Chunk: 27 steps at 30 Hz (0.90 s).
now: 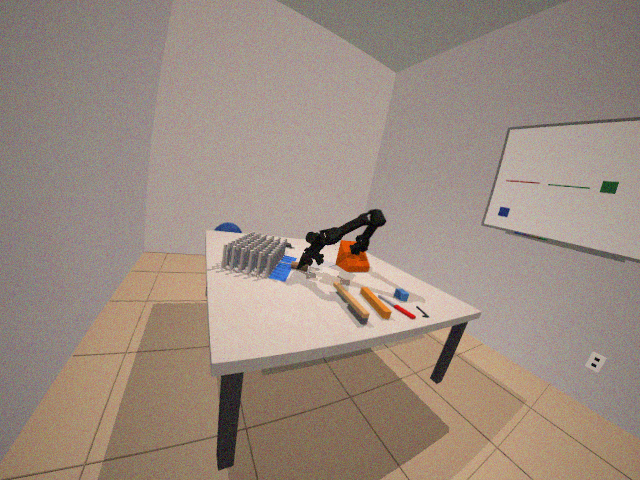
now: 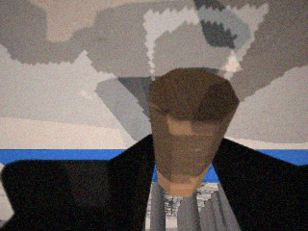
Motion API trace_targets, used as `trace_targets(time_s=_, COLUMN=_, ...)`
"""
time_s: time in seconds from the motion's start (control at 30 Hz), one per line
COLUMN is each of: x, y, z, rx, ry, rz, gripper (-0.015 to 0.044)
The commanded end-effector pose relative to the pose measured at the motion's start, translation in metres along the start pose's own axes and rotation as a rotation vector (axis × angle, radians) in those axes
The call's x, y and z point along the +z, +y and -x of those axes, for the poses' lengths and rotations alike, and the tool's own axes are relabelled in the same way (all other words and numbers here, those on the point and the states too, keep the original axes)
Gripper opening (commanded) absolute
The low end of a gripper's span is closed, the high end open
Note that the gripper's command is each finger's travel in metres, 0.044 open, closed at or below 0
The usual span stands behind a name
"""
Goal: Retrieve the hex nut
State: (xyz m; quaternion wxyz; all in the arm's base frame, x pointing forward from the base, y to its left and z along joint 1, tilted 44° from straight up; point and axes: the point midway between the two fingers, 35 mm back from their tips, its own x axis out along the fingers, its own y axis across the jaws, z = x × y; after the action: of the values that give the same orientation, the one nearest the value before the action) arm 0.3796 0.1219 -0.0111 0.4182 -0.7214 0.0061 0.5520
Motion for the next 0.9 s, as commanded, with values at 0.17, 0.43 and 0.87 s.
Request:
trace_targets(time_s=0.17, x=0.005, y=0.001, z=0.003, rx=0.002, ry=0.004, rz=-0.005, gripper=0.0)
trace_targets(time_s=0.43, x=0.01, y=0.001, z=0.006, rx=0.002, ry=0.004, rz=-0.005, gripper=0.0)
trace_targets(time_s=0.87, x=0.018, y=0.001, z=0.01, rx=0.002, ry=0.003, rz=-0.006, gripper=0.0)
